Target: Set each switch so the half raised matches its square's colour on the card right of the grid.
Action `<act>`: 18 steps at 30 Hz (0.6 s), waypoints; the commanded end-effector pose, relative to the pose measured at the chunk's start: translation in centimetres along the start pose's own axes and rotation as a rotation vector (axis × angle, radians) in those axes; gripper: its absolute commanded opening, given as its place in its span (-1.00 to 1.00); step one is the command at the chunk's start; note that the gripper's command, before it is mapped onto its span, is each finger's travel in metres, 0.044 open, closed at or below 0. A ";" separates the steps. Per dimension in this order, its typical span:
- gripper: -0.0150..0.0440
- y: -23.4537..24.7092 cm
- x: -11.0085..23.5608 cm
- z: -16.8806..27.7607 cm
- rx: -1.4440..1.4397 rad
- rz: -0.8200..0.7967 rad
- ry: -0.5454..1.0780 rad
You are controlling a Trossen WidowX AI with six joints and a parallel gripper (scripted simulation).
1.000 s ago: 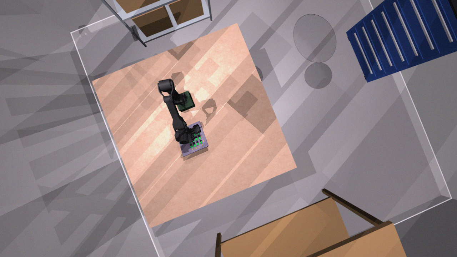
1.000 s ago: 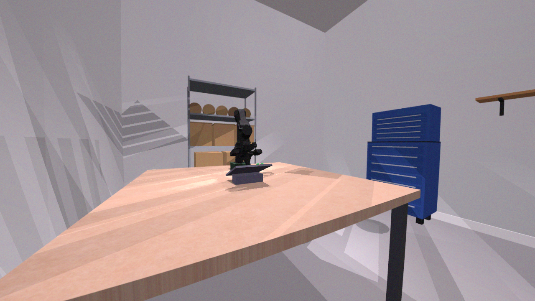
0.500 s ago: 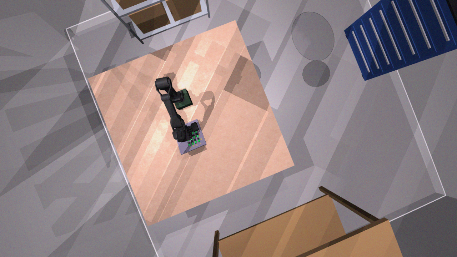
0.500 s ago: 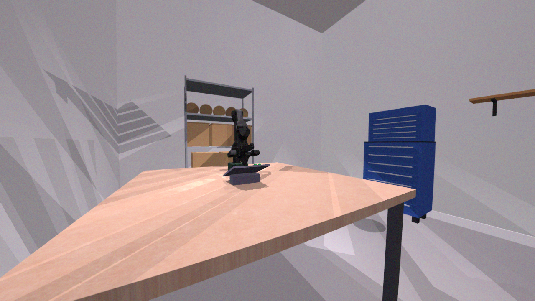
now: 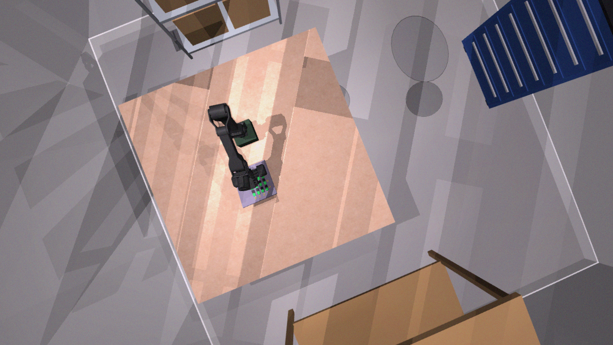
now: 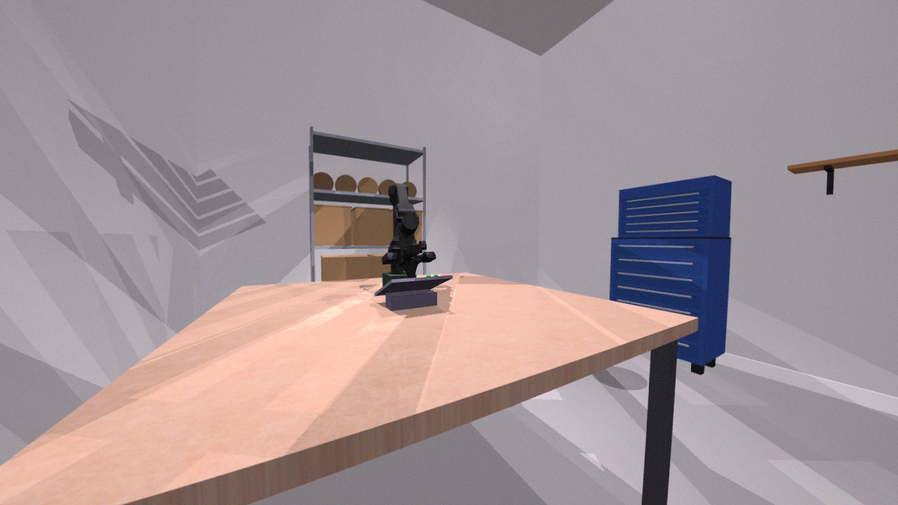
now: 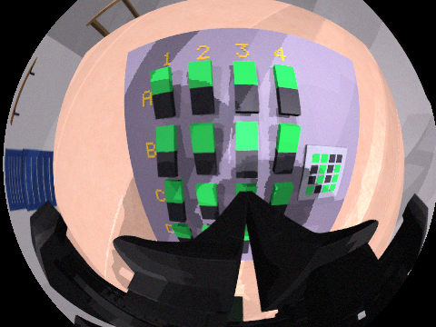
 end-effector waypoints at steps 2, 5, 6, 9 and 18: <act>-0.49 0.0 -0.1 0.0 -0.003 0.004 0.001; -0.49 0.0 -0.1 0.0 -0.003 0.004 0.001; -0.49 0.0 -0.2 0.0 -0.003 0.004 0.001; -0.49 0.0 -0.2 0.0 -0.003 0.004 0.001; -0.49 0.0 -0.3 0.0 -0.003 0.004 0.001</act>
Point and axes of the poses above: the point midway between the two fingers, 35 mm back from their tips, its own x axis back along the fingers, its own y axis across the jaws, z = x × y, the point moved 1 cm from there along x, back along the fingers, and after that the axes turned 11 degrees about -x, right-handed, at the moved point
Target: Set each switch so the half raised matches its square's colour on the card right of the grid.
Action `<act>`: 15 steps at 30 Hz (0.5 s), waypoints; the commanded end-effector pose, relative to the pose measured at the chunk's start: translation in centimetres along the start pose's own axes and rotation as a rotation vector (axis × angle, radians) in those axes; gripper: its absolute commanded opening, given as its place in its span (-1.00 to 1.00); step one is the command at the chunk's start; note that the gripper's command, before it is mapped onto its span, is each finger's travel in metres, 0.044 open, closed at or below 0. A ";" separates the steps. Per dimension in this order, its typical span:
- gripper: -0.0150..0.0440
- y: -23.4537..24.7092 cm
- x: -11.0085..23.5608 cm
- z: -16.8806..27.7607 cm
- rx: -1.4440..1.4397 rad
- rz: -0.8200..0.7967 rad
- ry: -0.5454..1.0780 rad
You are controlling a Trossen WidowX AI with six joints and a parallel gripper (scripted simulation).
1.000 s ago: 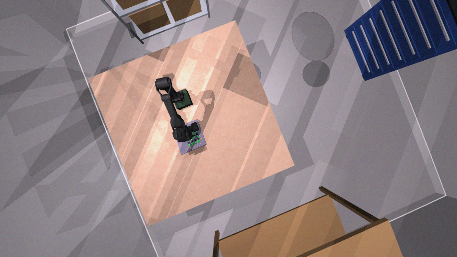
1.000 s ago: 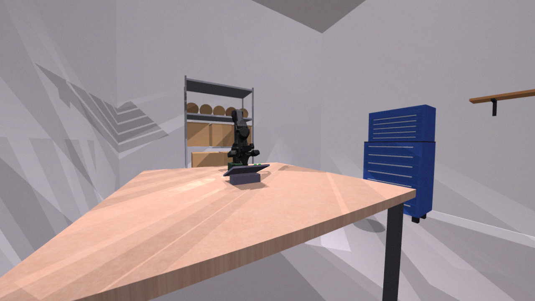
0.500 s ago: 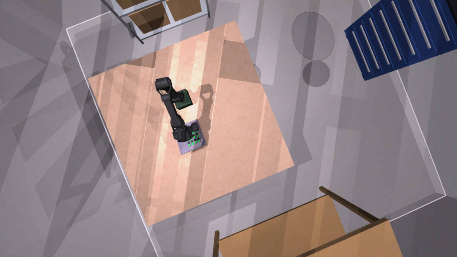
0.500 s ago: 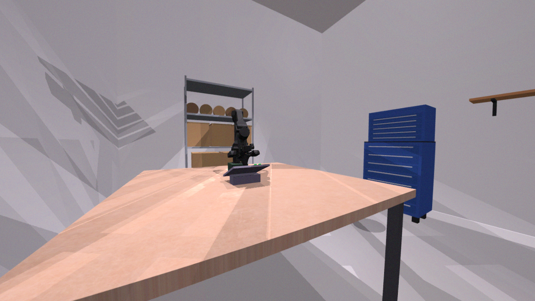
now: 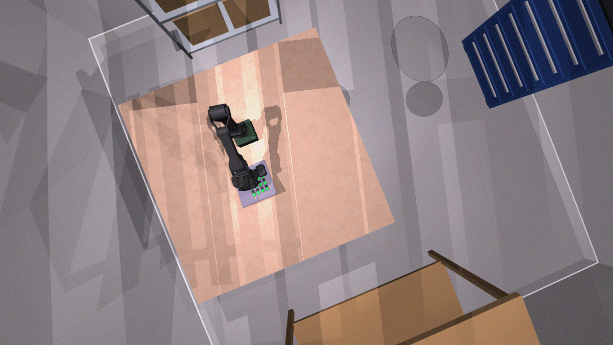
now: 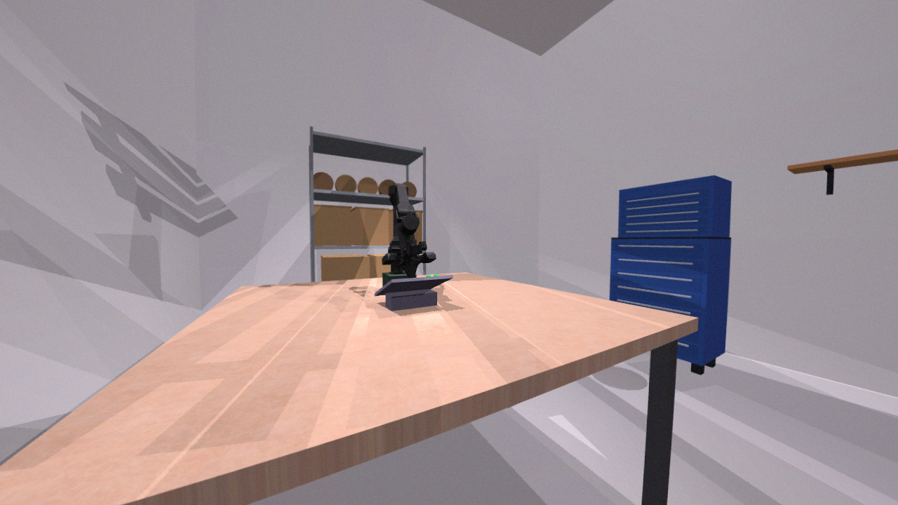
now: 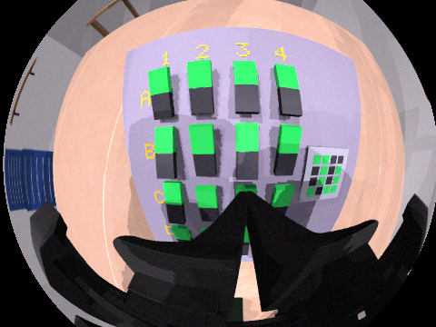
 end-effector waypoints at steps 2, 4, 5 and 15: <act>-0.49 0.0 -0.1 0.0 -0.003 0.004 0.001; -0.49 0.0 -0.1 0.0 -0.003 0.004 0.001; -0.49 0.0 -0.2 0.0 -0.003 0.004 0.001; -0.49 0.0 -0.3 0.0 -0.003 0.004 0.001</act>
Point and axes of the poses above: the point midway between the two fingers, 35 mm back from their tips, its own x axis back along the fingers, its own y axis across the jaws, z = x × y, the point moved 1 cm from there along x, back along the fingers, and after that the axes turned 11 degrees about -x, right-handed, at the moved point
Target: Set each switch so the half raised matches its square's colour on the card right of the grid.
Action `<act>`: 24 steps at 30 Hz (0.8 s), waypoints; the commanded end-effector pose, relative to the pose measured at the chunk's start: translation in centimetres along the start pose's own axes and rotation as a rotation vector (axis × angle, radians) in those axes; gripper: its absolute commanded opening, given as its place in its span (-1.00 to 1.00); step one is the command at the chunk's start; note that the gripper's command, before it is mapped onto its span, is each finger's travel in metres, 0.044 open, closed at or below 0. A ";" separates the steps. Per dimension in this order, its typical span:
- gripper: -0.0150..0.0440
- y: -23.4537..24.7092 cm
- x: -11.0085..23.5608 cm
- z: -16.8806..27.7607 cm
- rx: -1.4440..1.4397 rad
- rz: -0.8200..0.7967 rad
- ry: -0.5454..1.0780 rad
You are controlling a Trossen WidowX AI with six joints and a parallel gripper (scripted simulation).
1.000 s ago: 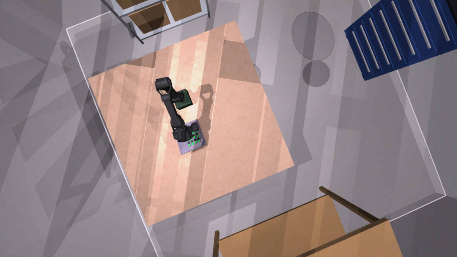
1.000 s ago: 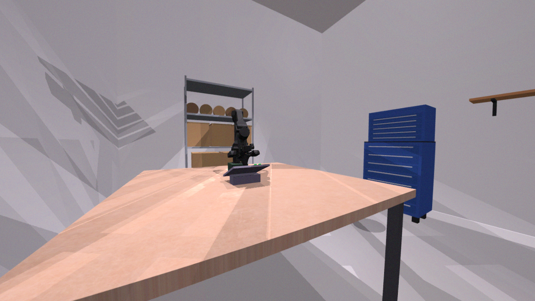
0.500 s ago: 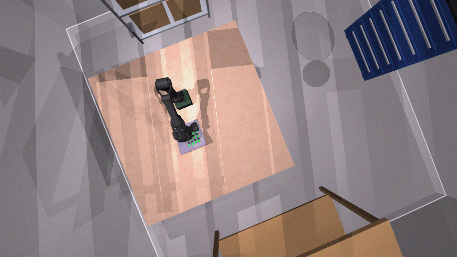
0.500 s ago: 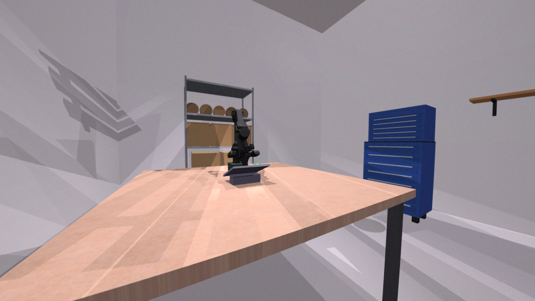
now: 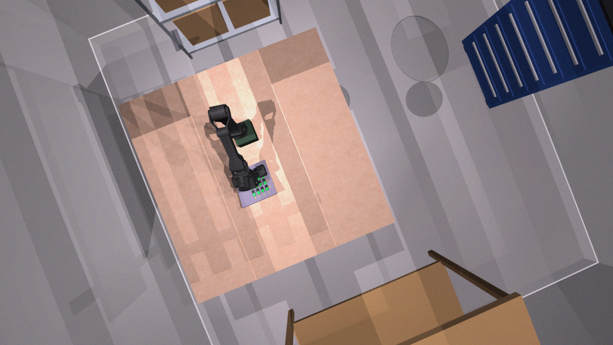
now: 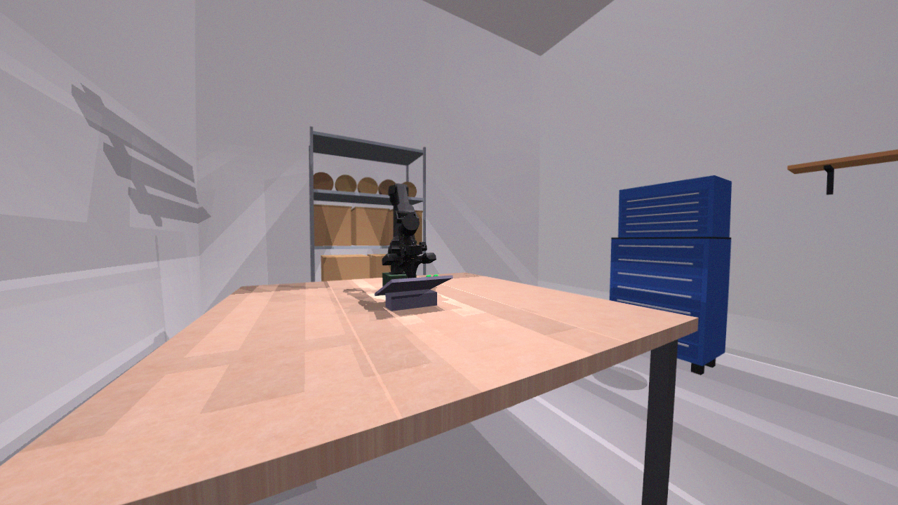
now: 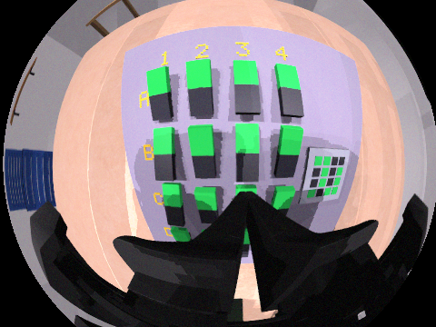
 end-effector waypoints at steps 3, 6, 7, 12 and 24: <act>-0.49 -0.1 -0.1 0.1 -0.003 0.004 0.002; -0.49 0.0 0.8 0.0 -0.001 0.000 -0.002; -0.49 0.0 1.8 -0.1 -0.001 0.000 -0.005; -0.49 -0.1 6.4 0.3 -0.003 0.000 -0.021; -0.49 1.8 6.1 4.8 -0.004 -0.002 -0.016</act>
Point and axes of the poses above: the point midway between the two fingers, 35 mm back from their tips, its own x axis back along the fingers, its own y axis across the jaws, z = x × y, the point moved 1 cm from there along x, back along the fingers, and after that the axes turned 11 degrees about -x, right-handed, at the moved point
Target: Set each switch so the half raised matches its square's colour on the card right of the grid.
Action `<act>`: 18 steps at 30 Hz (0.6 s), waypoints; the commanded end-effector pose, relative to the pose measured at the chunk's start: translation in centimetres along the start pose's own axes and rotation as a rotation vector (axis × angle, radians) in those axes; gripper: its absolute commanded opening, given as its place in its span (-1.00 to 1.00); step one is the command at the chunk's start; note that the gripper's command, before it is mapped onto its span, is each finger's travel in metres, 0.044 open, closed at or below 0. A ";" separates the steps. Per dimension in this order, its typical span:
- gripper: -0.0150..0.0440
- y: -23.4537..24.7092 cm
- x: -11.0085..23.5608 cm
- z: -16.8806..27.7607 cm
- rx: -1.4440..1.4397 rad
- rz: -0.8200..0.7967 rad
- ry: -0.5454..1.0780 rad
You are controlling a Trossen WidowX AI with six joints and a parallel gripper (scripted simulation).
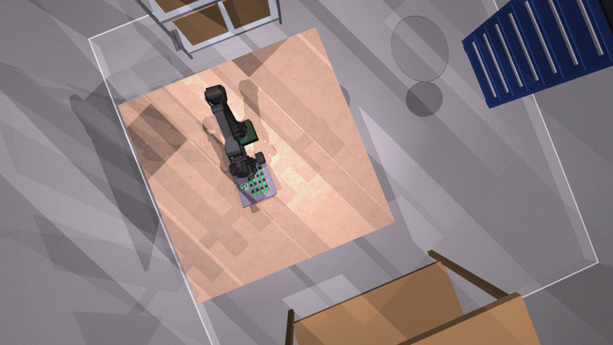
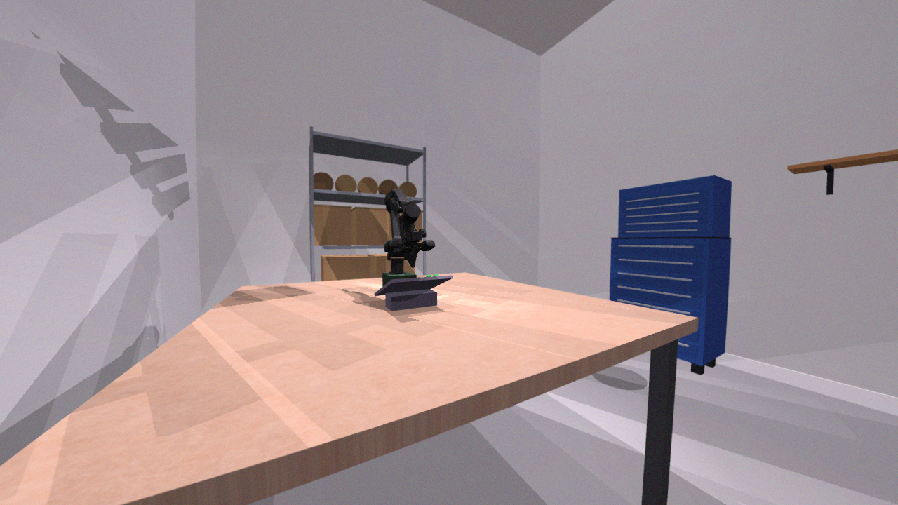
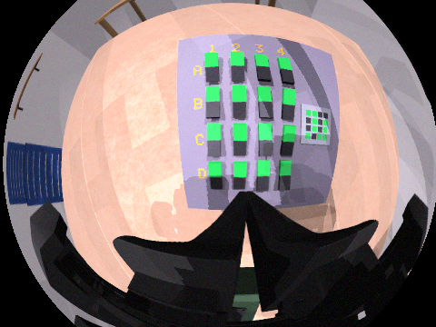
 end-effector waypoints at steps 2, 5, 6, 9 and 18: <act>-0.49 0.0 -1.8 0.2 -0.005 0.007 0.012; -0.49 0.0 -3.6 0.3 -0.005 0.010 0.025; -0.49 0.0 -3.6 0.3 -0.005 0.010 0.025; -0.49 0.0 -3.6 0.3 -0.005 0.010 0.025; -0.49 0.0 -4.9 0.3 -0.005 0.009 0.024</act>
Point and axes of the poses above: the point midway between the two fingers, 35 mm back from their tips, its own x axis back along the fingers, its own y axis across the jaws, z = x × y, the point moved 1 cm from there along x, back along the fingers, and after that the axes turned 11 degrees about -x, right-handed, at the moved point
